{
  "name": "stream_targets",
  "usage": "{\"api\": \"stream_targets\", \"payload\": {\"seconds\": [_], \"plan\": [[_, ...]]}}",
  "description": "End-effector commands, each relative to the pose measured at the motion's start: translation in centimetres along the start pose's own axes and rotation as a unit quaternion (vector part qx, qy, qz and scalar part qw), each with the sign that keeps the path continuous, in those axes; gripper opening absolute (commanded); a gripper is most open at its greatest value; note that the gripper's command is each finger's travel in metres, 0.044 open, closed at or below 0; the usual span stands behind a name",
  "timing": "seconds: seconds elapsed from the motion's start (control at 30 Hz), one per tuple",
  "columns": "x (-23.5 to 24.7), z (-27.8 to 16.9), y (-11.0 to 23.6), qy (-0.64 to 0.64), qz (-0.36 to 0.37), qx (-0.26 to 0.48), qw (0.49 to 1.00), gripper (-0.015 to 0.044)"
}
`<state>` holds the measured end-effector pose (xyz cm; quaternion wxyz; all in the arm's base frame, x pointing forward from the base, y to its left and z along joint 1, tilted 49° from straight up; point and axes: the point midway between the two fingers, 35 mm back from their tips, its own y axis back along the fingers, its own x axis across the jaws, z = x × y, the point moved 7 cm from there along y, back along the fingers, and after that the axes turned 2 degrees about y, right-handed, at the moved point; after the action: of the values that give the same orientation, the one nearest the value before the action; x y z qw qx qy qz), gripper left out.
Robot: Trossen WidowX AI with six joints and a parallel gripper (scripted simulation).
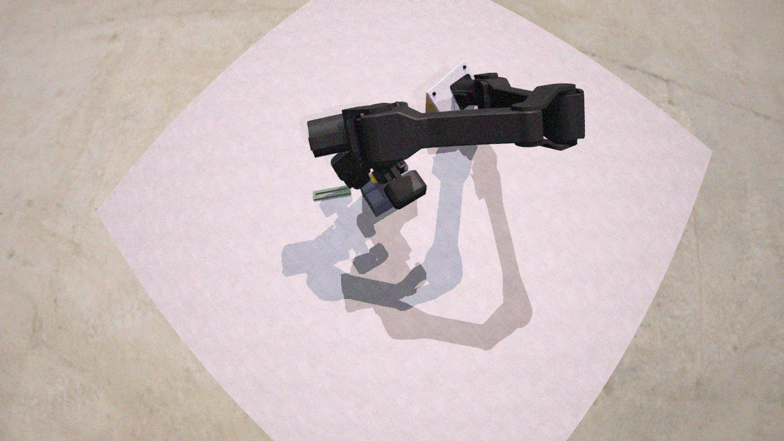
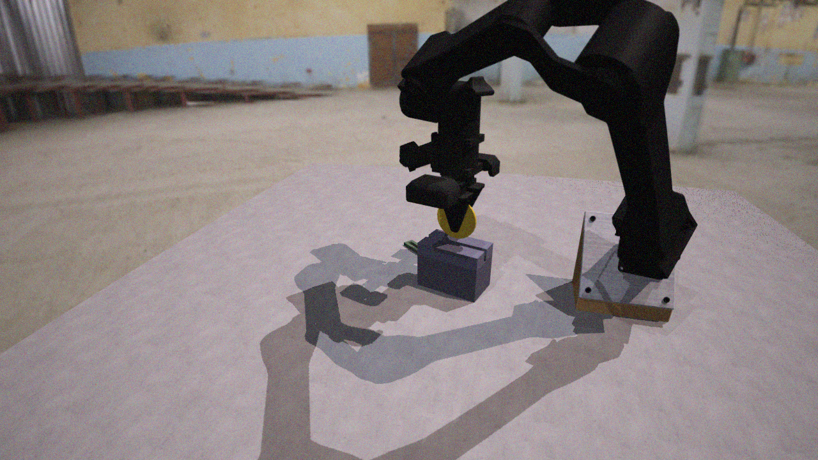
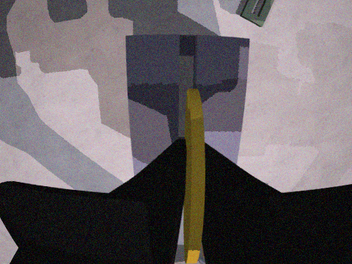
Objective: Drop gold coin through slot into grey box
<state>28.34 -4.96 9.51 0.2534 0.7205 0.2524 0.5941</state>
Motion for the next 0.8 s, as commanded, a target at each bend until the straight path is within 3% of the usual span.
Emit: {"api": "stream_targets", "payload": {"seconds": [0.0,0.43,0.63,0.77], "plan": [[0.06,-0.01,-0.30,-0.001,0.002,0.001,1.000,0.0000],[0.06,-0.08,-0.81,-0.002,0.002,0.001,1.000,0.0000],[0.00,0.00,-0.55,0.000,0.000,0.000,1.000,0.0157],[0.00,0.00,-0.55,0.000,0.000,0.000,1.000,0.0161]]}}
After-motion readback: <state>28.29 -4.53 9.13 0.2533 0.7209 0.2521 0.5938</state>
